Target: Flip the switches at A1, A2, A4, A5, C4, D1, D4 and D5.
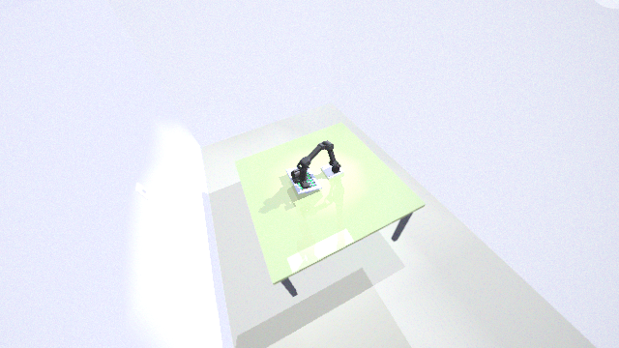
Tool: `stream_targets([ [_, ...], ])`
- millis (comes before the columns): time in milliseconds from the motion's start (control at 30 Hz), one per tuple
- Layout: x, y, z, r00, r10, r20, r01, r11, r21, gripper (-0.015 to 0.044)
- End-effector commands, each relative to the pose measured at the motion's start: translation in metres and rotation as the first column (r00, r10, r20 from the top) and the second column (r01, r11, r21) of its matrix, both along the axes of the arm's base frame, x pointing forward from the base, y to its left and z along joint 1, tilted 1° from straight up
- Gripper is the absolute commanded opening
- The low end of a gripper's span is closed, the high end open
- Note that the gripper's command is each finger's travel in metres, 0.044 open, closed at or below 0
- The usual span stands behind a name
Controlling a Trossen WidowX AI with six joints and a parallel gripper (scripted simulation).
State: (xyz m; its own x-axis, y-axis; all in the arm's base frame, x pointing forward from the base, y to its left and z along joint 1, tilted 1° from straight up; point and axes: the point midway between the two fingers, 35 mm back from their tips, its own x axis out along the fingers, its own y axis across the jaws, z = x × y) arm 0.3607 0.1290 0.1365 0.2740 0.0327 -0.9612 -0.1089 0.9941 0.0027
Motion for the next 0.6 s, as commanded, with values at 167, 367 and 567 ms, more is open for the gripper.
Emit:
stream_targets([
  [167, 0.0021, 0.0, -0.0131, 1.0, 0.004, -0.006, -0.004, 1.0, -0.002, 0.0],
  [367, 0.0021, 0.0, -0.0131, 1.0, 0.004, -0.006, -0.004, 1.0, -0.002, 0.0],
  [567, 0.0021, 0.0, -0.0131, 1.0, 0.004, -0.006, -0.004, 1.0, -0.002, 0.0],
])
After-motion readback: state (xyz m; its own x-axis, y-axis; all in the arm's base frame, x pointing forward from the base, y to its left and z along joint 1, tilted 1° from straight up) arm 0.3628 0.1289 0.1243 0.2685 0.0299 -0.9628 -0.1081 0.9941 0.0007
